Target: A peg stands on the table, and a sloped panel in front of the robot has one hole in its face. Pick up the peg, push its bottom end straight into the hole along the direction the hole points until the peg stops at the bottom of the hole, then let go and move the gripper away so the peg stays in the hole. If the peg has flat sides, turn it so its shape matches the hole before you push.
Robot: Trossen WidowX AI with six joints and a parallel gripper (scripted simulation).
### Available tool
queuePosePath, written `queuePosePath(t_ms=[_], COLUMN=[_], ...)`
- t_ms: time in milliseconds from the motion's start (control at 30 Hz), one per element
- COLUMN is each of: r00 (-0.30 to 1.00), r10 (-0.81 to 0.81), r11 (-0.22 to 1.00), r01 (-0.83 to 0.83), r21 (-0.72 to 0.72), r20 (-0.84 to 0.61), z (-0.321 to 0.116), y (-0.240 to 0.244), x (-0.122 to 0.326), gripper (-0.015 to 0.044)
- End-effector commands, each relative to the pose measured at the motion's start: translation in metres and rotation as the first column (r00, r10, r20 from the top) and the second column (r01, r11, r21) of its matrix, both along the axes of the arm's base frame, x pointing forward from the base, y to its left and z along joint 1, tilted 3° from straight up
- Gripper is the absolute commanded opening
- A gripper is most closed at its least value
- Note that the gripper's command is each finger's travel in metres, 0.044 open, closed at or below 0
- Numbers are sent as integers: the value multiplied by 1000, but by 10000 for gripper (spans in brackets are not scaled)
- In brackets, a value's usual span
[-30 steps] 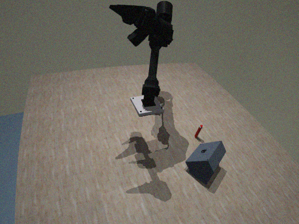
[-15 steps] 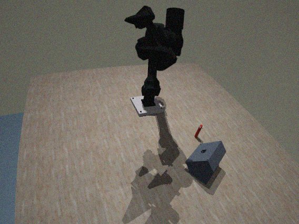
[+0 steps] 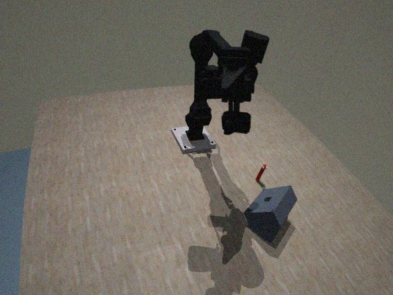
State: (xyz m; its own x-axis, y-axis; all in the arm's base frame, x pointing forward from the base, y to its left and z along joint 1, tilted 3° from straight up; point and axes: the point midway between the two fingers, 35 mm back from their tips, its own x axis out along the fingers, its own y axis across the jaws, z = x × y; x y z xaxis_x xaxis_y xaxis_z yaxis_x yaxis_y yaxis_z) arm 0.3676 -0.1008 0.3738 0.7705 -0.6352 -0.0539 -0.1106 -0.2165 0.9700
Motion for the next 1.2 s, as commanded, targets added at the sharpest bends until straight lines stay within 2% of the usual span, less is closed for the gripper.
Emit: queuePosePath(t_ms=[0, 267, 600, 867, 1167], r00=[975, 811, 449, 108, -265], r10=[109, 271, 375, 369, 260], r11=[990, 918, 723, 505, 234], r01=[-124, -380, -689, -857, -916], r21=[-64, -115, -47, 101, 327], r20=[-195, -518, -811, -923, -929], z=[-27, -79, -142, -187, -227], y=[25, 73, 134, 183, 229], x=[18, 36, 33, 13, -25], gripper=[440, 440, 440, 440, 440])
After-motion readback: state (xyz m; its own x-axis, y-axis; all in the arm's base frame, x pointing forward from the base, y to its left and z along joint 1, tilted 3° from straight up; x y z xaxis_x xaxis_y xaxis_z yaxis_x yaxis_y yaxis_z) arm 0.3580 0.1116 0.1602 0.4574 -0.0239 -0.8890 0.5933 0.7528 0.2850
